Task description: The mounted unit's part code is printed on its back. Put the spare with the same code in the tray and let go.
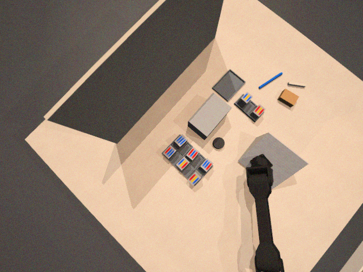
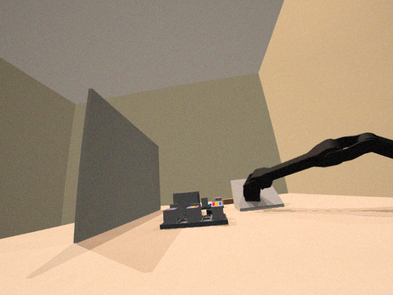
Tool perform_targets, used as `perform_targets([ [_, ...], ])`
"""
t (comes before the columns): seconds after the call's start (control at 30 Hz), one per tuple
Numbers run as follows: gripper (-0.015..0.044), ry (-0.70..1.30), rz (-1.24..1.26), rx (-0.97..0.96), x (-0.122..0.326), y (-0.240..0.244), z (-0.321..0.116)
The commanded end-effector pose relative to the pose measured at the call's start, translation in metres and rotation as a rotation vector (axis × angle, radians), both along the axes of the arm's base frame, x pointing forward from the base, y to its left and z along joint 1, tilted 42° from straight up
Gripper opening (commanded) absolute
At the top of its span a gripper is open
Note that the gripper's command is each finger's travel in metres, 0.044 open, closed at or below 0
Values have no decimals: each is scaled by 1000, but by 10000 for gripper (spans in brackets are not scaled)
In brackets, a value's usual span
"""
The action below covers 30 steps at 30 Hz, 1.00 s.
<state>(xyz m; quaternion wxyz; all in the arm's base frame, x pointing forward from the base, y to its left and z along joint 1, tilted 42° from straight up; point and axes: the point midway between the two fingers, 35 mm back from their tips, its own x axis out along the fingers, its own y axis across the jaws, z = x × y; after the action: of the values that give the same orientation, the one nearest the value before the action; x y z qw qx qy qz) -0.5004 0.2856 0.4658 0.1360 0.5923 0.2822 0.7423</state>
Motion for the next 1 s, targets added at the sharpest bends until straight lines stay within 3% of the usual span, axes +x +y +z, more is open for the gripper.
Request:
perform_targets([
  [0.0, 440, -68, -112, 11, 32, 39, 22],
  [0.17, 440, -91, -238, 16, 67, 58, 41],
  [0.37, 440, -24, -362, -15, 138, 109, 65],
  [0.6, 440, -107, -481, -18, 191, 143, 79],
  [0.97, 440, -283, -752, -37, 324, 204, 94],
])
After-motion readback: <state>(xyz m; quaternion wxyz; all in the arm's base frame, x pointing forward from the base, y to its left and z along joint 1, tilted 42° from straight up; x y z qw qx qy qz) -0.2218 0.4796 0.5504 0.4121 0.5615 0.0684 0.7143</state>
